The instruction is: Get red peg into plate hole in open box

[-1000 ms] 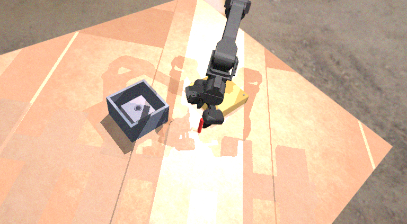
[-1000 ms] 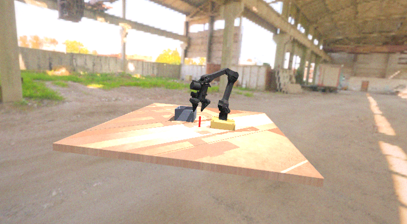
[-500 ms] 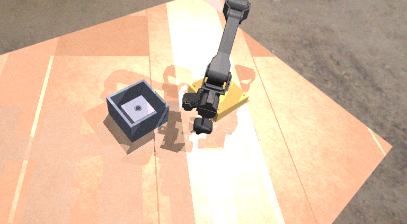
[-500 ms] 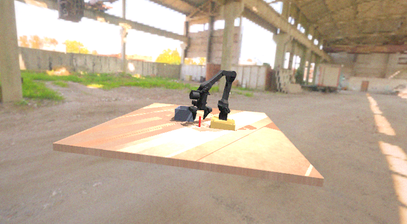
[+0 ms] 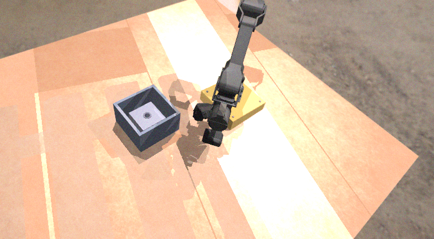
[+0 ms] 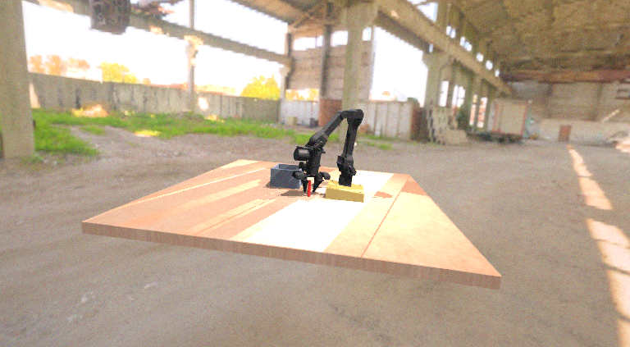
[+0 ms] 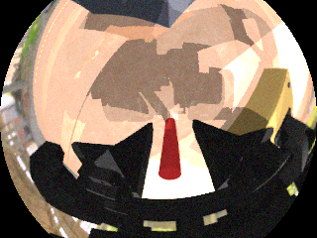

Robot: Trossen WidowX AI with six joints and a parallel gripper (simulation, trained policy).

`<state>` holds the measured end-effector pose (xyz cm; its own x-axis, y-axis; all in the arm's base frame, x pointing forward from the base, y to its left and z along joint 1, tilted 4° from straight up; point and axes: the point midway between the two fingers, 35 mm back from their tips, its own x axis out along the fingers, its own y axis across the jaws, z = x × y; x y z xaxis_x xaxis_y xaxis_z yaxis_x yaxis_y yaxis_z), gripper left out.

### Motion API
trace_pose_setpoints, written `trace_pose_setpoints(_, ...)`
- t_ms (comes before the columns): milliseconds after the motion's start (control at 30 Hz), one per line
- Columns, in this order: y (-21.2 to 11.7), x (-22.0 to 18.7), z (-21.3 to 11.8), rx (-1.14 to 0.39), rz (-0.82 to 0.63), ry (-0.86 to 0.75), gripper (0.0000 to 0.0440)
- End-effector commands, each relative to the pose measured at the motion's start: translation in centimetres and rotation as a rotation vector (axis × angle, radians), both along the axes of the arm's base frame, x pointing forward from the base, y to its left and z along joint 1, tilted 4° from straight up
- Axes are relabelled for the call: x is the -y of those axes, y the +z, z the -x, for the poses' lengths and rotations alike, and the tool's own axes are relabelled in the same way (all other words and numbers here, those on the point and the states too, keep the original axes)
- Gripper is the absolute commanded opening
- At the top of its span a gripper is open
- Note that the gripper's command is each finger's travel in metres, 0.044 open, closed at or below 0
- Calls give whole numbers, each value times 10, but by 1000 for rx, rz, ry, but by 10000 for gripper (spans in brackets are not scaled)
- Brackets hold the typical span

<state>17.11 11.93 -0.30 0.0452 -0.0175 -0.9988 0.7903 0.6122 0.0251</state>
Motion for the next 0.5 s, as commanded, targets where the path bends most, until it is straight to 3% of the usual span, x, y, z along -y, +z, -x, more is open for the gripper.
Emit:
trace_pose_setpoints(0,-1,-1,1,-21,-18,-15,133)
trace_pose_setpoints(167,0,-1,0,-49,-40,-26,5)
trace_pose_setpoints(467,24,10,-17,42,15,34,0)
